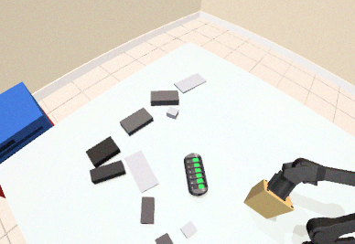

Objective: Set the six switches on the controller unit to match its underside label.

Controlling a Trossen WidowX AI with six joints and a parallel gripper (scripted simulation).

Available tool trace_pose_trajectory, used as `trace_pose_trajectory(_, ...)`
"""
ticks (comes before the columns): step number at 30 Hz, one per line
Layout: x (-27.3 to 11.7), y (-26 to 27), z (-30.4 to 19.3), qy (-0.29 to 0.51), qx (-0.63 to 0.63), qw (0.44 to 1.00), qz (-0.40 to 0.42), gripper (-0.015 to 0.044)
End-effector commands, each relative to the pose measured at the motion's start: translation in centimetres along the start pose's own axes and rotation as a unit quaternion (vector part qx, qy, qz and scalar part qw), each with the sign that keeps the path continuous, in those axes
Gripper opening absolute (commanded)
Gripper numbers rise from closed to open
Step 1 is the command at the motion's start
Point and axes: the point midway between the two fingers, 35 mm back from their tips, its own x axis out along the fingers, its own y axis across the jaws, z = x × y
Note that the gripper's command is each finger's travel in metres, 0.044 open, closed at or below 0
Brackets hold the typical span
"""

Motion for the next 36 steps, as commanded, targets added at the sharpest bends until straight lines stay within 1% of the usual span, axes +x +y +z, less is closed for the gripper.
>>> trace_pose_trajectory(1,0.0,0.0,0.0,0.000,0.000,1.000,0.000,0.0374)
trace_pose_trajectory(6,-0.3,0.5,0.2,0.003,0.007,1.000,0.010,0.0242)
trace_pose_trajectory(9,-1.4,1.8,0.6,0.011,0.028,0.999,0.041,0.0164)
trace_pose_trajectory(15,-3.4,5.3,1.5,0.031,-0.019,0.994,0.107,0.0006)
trace_pose_trajectory(26,-9.5,11.5,4.4,0.043,-0.110,0.961,0.250,0.0000)
trace_pose_trajectory(36,-16.6,15.2,7.8,0.024,-0.186,0.906,0.379,0.0000)
